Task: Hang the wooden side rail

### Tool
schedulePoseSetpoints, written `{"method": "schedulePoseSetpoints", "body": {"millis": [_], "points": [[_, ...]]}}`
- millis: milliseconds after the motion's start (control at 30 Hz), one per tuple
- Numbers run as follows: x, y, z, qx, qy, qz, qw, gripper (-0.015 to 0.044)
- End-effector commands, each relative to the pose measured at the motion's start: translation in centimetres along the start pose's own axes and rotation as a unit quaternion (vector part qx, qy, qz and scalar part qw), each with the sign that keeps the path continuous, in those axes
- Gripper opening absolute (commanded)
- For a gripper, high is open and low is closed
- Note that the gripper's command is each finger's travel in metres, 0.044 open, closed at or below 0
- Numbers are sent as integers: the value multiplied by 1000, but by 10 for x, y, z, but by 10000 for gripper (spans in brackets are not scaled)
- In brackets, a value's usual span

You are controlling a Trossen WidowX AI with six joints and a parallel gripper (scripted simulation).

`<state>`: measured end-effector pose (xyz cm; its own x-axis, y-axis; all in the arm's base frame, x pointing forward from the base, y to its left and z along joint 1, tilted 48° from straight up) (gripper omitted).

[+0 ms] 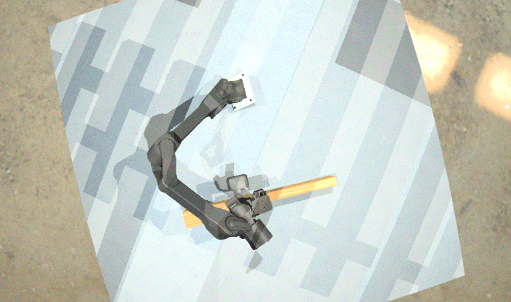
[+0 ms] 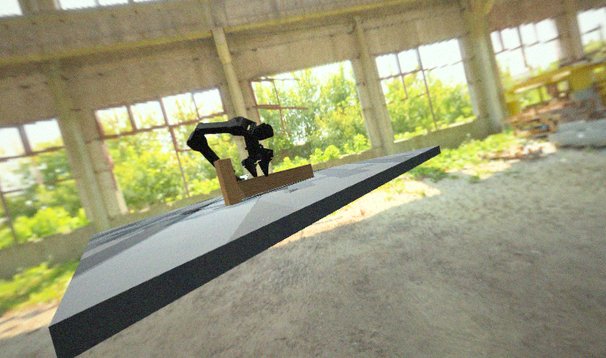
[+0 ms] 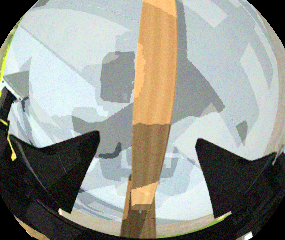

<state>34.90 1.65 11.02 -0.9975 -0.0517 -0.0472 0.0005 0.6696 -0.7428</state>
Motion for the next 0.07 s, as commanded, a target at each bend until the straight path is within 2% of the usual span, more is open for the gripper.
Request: {"method": "schedulePoseSetpoints", "body": {"millis": [0,33], "points": [[0,0,0,0,-1,0,1000,440],[0,0,0,0,-1,0,1000,440]]}}
Point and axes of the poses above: the point midway between the two fingers, 35 mm back from their tips, its own z axis out along the fingers, its own x axis across the jaws, y = z × x, the point moved 2 cm from there along -z, back along the fingers, and after that the axes turned 2 degrees about -z, right-handed, at the moved point
